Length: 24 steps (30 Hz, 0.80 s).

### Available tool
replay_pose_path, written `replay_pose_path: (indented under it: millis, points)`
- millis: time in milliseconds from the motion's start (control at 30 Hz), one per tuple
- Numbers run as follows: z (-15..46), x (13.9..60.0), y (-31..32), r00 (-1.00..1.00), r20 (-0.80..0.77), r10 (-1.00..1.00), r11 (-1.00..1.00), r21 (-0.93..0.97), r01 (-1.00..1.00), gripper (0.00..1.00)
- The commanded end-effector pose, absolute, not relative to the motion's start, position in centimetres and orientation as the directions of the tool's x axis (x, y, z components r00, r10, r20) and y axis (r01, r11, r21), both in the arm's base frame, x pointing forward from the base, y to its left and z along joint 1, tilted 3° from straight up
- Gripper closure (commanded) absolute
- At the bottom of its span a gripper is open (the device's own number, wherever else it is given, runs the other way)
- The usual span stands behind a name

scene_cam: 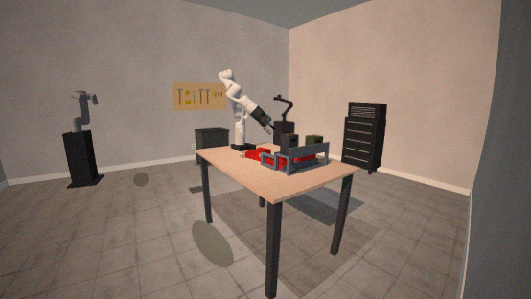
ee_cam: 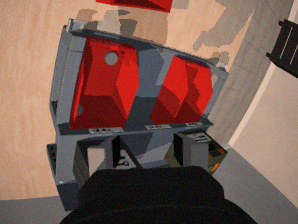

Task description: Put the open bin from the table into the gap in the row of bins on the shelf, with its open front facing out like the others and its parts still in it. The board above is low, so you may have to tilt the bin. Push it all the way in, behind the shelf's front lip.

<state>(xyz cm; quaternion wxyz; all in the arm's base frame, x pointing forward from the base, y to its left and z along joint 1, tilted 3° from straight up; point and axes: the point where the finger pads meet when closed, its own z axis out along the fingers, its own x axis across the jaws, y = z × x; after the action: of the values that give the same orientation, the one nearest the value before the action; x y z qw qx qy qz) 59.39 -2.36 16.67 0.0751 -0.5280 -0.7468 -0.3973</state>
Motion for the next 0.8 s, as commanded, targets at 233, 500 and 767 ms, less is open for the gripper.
replay_pose_path:
  millis: [233, 500, 767]
  points:
    - [15.9, 57.9, -0.5, -0.421, 0.521, 0.742, 0.169, 0.464, 0.870, 0.00]
    - [14.9, 56.2, 0.8, -0.404, 0.507, 0.762, 0.204, 0.405, 0.891, 0.00]
    - [13.8, 54.1, 2.1, -0.386, 0.483, 0.786, 0.240, 0.338, 0.910, 0.00]
